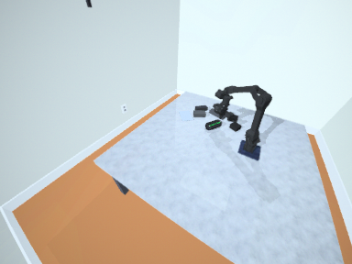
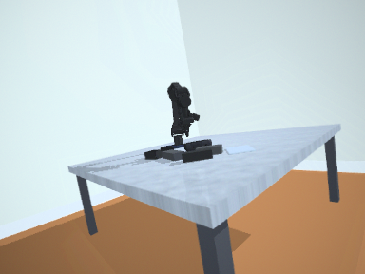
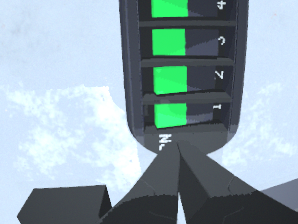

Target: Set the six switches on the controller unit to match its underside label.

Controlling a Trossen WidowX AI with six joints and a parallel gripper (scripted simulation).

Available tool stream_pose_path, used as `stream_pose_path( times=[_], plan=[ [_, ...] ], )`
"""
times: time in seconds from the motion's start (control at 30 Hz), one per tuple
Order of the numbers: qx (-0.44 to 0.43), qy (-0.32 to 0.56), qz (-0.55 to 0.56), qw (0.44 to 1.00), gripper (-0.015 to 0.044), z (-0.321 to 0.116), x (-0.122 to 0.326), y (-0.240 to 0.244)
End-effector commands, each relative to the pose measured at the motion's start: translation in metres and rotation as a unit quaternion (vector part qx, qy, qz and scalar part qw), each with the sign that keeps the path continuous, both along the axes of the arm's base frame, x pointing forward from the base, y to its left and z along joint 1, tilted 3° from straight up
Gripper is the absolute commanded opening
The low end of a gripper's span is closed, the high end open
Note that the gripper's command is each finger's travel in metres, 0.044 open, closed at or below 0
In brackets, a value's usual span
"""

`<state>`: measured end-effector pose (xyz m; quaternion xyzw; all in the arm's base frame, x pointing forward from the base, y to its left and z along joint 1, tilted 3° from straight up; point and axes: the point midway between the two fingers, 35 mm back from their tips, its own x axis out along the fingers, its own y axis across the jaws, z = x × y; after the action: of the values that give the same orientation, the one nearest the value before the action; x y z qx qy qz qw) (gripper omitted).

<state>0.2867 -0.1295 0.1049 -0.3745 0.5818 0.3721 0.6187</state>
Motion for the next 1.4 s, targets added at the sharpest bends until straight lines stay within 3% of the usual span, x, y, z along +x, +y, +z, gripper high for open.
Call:
stream_pose_path(
  times=[0.0,0.77,1.37],
  plan=[
    [0.004,0.003,0.001,1.000,0.0000,-0.008,0.000,0.000],
    [0.004,0.003,0.002,1.000,0.0000,-0.042,0.001,0.001],
    [0.004,0.003,0.002,1.000,0.0000,-0.042,0.001,0.001]
  ],
)
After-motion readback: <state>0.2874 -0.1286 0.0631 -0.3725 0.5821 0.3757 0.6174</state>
